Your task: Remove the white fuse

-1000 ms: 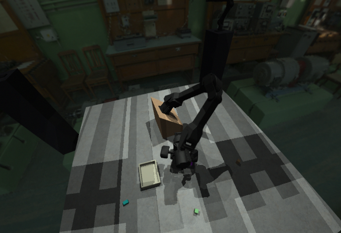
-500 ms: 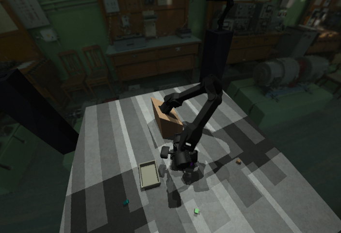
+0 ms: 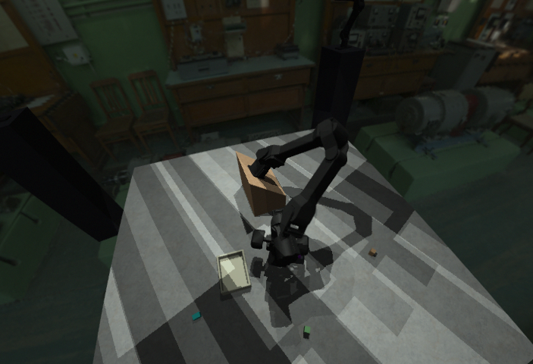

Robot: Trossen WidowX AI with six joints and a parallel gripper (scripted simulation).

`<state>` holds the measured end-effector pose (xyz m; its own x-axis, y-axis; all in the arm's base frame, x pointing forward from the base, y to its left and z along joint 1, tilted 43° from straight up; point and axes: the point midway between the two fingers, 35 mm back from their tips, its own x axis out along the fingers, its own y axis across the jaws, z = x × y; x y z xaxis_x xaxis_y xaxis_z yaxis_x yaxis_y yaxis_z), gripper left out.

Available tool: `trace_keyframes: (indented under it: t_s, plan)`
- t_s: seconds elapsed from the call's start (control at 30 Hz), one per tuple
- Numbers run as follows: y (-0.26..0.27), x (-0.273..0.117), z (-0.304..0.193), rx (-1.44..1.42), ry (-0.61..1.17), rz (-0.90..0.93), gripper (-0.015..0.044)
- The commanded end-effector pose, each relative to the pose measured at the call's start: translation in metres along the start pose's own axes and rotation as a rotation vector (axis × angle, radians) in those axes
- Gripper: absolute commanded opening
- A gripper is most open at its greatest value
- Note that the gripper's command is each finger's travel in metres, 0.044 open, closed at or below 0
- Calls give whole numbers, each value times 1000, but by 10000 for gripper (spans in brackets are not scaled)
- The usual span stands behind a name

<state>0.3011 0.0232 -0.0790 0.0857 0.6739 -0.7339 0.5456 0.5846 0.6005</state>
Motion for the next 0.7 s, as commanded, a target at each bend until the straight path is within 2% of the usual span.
trace_keyframes:
  t_s: [0.0, 0.37, 0.67]
  plan:
    - [0, 2, 0, 6, 1, 5, 66]
    - [0, 1, 0, 1, 1, 0, 0]
    - [0, -1, 0, 1, 0, 0, 0]
